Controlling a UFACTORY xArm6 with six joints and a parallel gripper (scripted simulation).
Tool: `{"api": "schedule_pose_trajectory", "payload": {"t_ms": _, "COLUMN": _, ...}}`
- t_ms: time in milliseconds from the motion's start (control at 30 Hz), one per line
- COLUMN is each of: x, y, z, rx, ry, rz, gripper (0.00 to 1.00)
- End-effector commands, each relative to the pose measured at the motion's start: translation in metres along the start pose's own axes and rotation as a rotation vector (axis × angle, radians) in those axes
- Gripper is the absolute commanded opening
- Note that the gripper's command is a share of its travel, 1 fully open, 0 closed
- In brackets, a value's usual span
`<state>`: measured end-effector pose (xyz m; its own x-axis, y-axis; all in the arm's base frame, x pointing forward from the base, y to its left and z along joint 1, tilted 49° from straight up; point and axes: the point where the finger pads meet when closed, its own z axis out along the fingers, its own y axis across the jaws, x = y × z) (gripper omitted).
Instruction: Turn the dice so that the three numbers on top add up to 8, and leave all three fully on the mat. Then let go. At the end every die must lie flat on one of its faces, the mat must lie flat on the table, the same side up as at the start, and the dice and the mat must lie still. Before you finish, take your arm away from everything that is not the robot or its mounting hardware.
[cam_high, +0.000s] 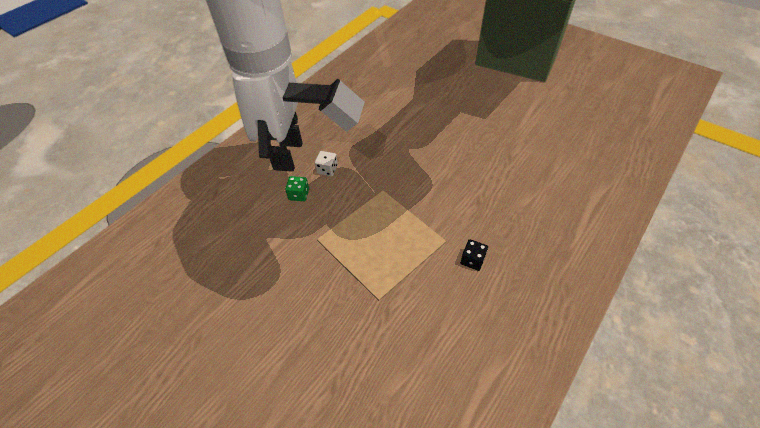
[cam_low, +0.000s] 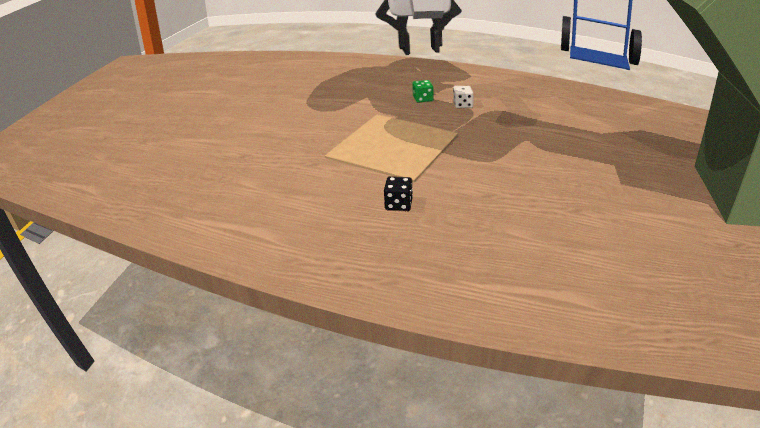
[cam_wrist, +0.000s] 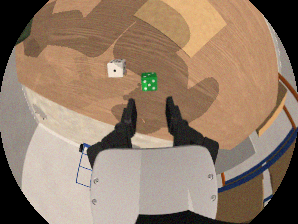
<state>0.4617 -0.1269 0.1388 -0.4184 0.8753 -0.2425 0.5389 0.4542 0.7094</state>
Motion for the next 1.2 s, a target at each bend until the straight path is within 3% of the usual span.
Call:
{"api": "schedule_pose_trajectory", "payload": {"t_ms": 0, "x": -0.0006, "y": 0.0003, "z": -0.0005, "rx": -0.001, "ry": -0.002, "rz": 0.000, "gripper": 0.47}}
{"api": "schedule_pose_trajectory", "payload": {"t_ms": 1167, "x": -0.0004, "y": 0.0002, "z": 0.0058, "rx": -0.003, "ry": -0.002, "rz": -0.001, "gripper": 0.47}}
